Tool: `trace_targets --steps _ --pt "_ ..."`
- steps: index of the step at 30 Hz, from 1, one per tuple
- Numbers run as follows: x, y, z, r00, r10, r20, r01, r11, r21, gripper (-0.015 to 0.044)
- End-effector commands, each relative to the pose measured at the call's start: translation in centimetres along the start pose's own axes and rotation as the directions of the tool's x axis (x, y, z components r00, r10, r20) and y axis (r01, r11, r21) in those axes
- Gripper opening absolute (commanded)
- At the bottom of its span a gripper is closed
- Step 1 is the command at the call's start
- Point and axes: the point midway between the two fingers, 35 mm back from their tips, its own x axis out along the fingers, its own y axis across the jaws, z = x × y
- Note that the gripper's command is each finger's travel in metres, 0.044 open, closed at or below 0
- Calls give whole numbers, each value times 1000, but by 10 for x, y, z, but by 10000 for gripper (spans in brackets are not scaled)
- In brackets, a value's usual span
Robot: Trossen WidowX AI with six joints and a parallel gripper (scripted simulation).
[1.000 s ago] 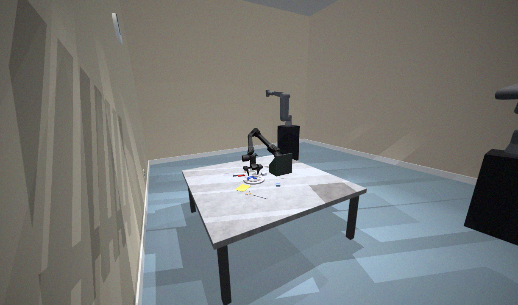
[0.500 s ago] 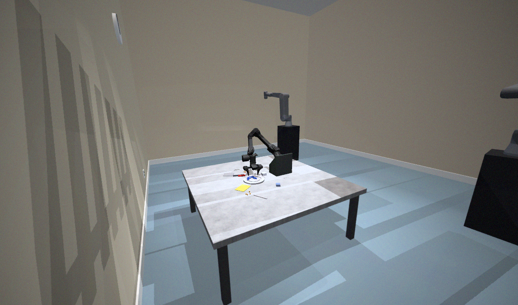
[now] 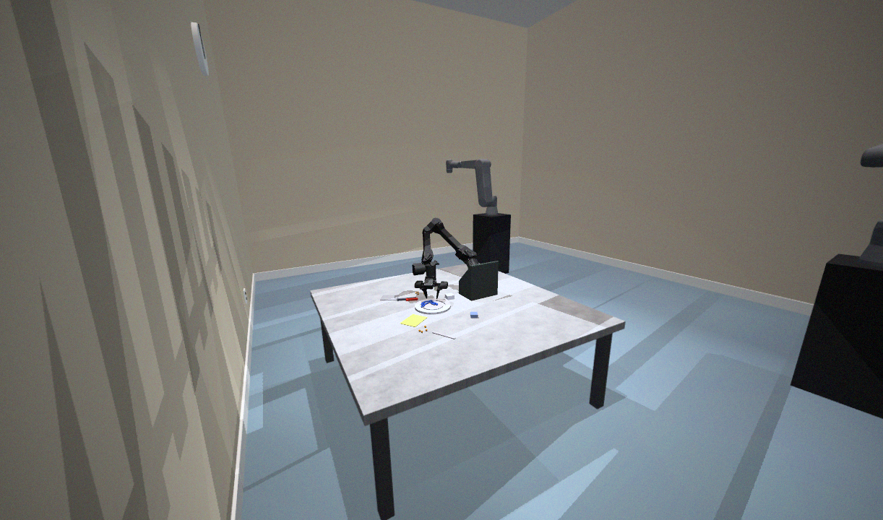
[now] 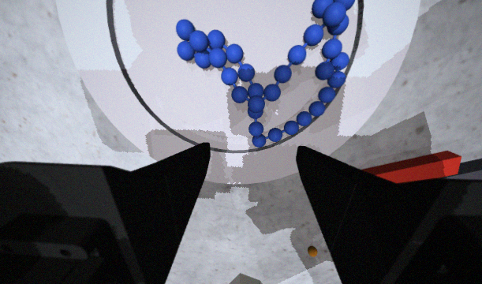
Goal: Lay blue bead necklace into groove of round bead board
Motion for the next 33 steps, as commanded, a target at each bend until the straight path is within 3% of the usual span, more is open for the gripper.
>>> trace_targets --steps 1,2,6,12,19,27,33 --pt "-6 -1 3 1000 -2 6 -1 910 415 151" --pt "-7 -1 4 1000 -2 7 -2 867 498 125" --pt "-11 -1 6 1000 -2 7 -4 626 780 120" --pt "-18 -2 8 1000 -2 7 -7 115 993 120" --pt "-23 -1 10 1000 -2 7 -7 -305 952 120" --pt "-28 -1 12 1000 -2 7 -6 -712 703 120" --pt "-29 -1 12 1000 -2 7 -6 -760 650 120"
